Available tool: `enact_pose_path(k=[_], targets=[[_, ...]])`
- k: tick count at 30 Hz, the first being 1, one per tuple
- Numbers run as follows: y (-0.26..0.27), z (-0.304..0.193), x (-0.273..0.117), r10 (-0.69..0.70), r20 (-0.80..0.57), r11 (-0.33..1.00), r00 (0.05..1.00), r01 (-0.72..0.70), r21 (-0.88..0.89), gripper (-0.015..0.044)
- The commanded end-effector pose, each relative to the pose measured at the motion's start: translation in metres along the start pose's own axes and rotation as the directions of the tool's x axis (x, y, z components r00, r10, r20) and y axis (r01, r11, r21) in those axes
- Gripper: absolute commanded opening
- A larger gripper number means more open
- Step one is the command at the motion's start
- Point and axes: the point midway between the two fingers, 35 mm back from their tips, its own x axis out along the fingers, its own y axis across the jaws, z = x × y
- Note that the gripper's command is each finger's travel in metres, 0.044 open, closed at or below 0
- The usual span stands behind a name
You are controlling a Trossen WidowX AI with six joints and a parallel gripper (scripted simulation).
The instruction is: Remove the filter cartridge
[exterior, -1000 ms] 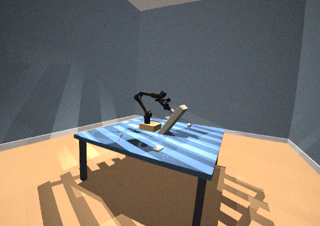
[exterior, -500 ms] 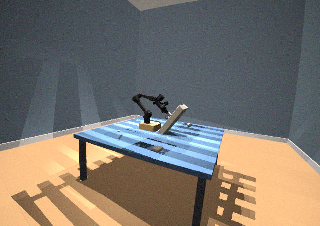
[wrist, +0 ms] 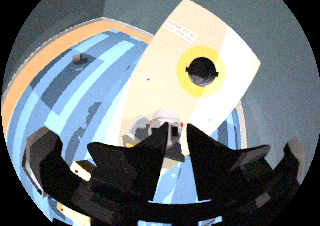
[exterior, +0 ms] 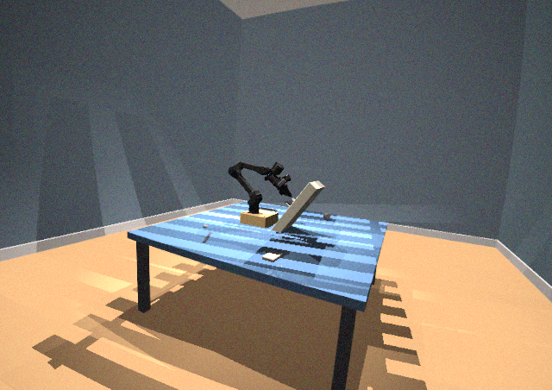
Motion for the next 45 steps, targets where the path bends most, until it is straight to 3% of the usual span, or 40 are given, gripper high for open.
enact_pose_path(k=[1,7,11,22,25,32,45], targets=[[-0.002,0.002,-0.001,-0.007,0.006,1.0,1.0,0.007,0.005,0.01],[-0.033,0.056,-0.009,-0.01,0.01,1.0,1.0,0.01,0.005,0.01],[-0.037,0.062,-0.01,-0.01,0.01,1.0,1.0,0.01,0.006,0.01],[-0.063,0.11,-0.056,-0.012,0.02,1.0,1.0,0.012,0.0,0.0389],[-0.053,0.092,-0.045,0.028,-0.049,0.995,0.998,-0.024,0.096,0.031],[-0.003,0.009,-0.014,0.199,-0.349,0.87,0.916,-0.001,0.493,0.0305],[0.0,0.004,-0.003,0.202,-0.355,0.865,0.913,0.003,0.501,0.0305]])
